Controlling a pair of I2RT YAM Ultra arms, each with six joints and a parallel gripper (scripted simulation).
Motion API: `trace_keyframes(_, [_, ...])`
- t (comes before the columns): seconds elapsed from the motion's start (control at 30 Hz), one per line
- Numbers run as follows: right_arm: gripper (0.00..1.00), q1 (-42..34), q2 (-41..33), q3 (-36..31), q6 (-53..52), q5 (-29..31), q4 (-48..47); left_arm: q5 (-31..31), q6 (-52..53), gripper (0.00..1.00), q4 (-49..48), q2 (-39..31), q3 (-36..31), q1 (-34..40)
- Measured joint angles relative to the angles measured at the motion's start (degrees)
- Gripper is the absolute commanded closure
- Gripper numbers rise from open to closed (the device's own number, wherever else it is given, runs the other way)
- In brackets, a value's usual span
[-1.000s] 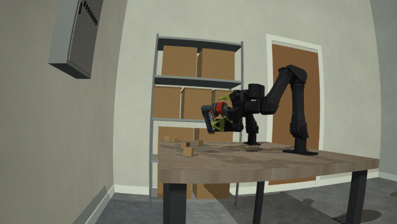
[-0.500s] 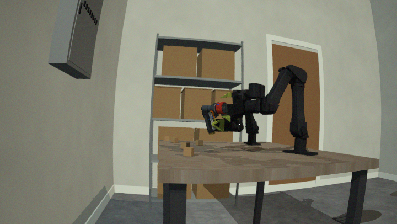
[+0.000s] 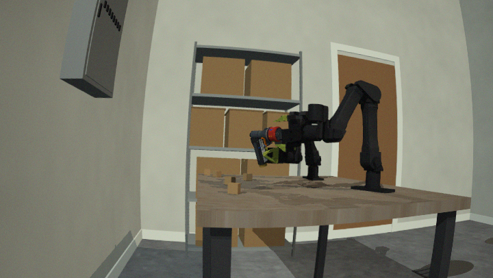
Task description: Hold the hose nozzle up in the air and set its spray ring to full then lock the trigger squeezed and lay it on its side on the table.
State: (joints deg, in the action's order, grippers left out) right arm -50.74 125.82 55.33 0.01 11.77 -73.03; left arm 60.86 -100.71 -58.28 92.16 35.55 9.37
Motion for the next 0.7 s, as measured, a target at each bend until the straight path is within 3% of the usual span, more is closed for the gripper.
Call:
trace_keyframes(0.3, [0.65, 0.00, 0.00, 0.00, 0.00, 0.00, 0.00, -1.57, -0.59, 0.08, -0.94, 1.49, 0.42, 1.92])
trace_keyframes(0.33, [0.65, 0.00, 0.00, 0.00, 0.00, 0.00, 0.00, -1.64, -0.59, 1.00, -1.03, 1.46, 0.44, 1.90])
trace_keyframes(0.7, [0.65, 0.00, 0.00, 0.00, -0.02, 0.00, -0.09, -1.64, -0.57, 1.00, -1.07, 1.46, 0.48, 1.92])
